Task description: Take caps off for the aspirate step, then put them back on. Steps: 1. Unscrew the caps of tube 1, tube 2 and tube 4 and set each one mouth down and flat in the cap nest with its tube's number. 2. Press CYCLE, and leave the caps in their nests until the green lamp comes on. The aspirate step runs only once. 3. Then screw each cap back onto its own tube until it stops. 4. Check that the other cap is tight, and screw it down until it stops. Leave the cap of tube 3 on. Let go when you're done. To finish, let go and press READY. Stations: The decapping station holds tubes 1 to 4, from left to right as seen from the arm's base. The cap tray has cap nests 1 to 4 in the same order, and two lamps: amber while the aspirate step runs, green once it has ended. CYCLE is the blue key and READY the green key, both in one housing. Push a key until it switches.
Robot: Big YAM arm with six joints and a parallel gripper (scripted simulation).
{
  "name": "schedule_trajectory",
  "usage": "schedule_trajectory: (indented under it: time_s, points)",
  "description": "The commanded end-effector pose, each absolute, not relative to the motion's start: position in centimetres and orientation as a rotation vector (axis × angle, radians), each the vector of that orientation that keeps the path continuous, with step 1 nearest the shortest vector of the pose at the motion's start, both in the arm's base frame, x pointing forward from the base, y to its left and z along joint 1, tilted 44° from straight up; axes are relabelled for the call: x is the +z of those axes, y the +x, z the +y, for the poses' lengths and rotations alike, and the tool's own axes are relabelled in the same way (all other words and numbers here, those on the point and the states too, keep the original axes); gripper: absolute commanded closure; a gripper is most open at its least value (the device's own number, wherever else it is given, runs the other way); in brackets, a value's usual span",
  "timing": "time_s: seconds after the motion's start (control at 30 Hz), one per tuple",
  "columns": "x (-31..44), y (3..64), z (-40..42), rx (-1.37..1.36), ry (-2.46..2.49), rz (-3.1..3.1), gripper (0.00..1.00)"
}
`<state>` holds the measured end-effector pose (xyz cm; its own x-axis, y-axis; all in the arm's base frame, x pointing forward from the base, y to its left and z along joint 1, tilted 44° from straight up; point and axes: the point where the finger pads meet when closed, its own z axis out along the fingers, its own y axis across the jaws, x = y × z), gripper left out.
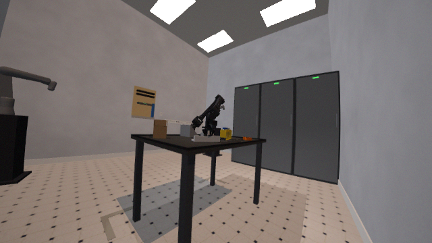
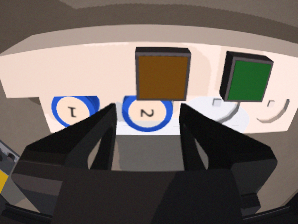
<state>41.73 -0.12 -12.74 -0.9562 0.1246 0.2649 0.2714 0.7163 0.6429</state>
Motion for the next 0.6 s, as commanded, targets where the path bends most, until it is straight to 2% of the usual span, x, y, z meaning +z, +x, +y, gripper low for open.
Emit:
schedule_trajectory:
  time_s: [0.0, 0.23, 0.57]
  points:
    - [-13.5, 42.8, 0.6, -1.062, -0.278, -2.733, 0.53]
    - [-13.5, 42.8, 0.6, -1.062, -0.278, -2.733, 0.53]
    - [-8.0, 44.4, -5.0, -1.066, -0.304, -2.776, 0.53]
